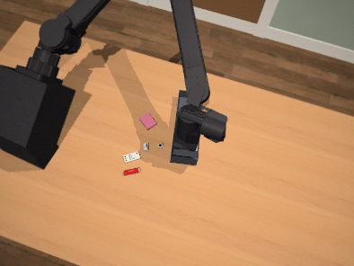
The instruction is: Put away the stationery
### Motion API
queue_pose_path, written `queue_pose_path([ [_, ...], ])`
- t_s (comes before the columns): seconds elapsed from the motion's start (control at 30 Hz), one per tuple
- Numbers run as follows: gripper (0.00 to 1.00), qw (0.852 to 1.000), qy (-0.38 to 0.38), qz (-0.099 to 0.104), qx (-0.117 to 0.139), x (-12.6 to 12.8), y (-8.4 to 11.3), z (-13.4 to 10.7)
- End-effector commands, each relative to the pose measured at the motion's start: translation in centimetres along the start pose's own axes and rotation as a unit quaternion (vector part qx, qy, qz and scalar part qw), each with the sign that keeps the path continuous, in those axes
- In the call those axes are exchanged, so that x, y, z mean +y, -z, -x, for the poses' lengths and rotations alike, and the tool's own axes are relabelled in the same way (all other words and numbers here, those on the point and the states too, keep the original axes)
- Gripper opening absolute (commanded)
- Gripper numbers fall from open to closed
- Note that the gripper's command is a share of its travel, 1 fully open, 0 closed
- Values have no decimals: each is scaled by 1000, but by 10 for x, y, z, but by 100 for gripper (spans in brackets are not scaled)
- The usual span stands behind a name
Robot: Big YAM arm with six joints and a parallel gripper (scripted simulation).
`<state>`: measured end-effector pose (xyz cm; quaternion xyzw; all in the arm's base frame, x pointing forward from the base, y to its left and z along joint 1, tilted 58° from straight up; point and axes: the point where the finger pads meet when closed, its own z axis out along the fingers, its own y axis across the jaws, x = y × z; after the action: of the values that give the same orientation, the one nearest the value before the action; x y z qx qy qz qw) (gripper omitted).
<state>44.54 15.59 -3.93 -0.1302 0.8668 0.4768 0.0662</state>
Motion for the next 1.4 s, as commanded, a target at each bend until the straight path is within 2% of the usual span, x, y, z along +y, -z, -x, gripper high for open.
queue_pose_path([
  [0.0,9,1000,16,-4,-20,-1,23,18],
  [0.1,9,1000,18,-5,-21,1,25,19],
  [0.13,9,1000,21,-1,-9,5,18,16],
  [0.17,9,1000,18,-5,-21,0,34,19],
  [0.4,9,1000,14,-7,-18,-4,60,16],
  [0.47,9,1000,7,-4,-13,-9,56,12],
  [0.5,9,1000,26,-1,-2,16,45,13],
  [0.53,9,1000,18,2,3,20,42,2],
  [0.67,9,1000,7,2,3,30,42,2],
  [1.1,9,1000,16,1,-3,94,42,3],
  [1.23,9,1000,16,1,-3,94,42,3],
  [1.27,9,1000,1,1,0,81,40,-1],
  [1.37,9,1000,-1,0,-3,79,42,-1],
])
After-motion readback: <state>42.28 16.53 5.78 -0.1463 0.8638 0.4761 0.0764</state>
